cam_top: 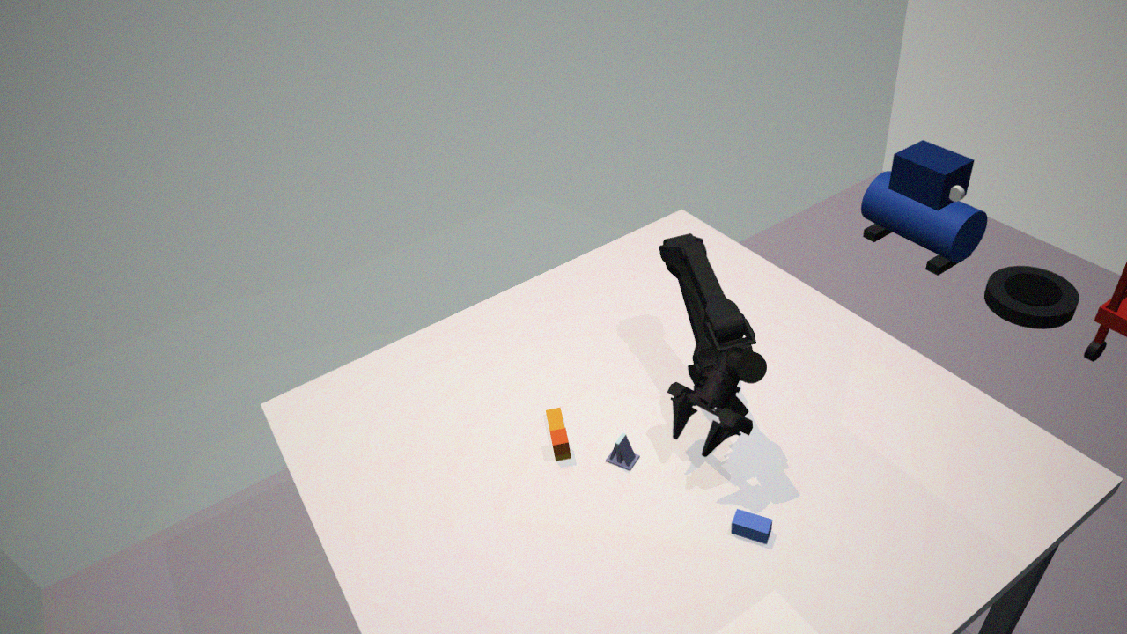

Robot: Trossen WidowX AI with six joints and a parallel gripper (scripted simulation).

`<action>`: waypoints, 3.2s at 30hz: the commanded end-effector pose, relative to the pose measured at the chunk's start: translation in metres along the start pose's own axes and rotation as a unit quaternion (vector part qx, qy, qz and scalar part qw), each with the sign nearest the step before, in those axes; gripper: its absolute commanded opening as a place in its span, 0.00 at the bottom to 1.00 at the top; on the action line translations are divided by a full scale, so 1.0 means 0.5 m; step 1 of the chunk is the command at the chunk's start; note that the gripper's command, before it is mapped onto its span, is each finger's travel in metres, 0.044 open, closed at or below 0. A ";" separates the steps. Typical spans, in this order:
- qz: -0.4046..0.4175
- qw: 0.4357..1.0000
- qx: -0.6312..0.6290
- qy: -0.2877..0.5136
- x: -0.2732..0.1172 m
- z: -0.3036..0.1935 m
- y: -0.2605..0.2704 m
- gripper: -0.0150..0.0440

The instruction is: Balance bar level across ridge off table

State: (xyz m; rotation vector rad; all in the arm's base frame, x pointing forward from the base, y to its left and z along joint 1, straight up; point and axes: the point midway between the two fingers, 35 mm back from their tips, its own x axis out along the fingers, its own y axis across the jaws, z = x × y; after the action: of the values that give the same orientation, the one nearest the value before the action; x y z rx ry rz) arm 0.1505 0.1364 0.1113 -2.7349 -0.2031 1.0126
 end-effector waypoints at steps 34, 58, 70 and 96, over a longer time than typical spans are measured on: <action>0.163 0.820 0.549 0.014 0.036 -0.125 0.043 0.79; 0.246 0.472 0.840 0.103 0.070 -0.214 0.110 0.79; 0.264 0.251 0.917 0.164 0.087 -0.255 0.156 0.79; 0.238 -0.258 0.887 0.300 0.115 -0.328 0.299 0.79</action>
State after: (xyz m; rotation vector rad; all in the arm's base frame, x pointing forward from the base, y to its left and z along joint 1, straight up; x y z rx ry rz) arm 0.3044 -0.0127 0.1583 0.3666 1.2784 -0.5394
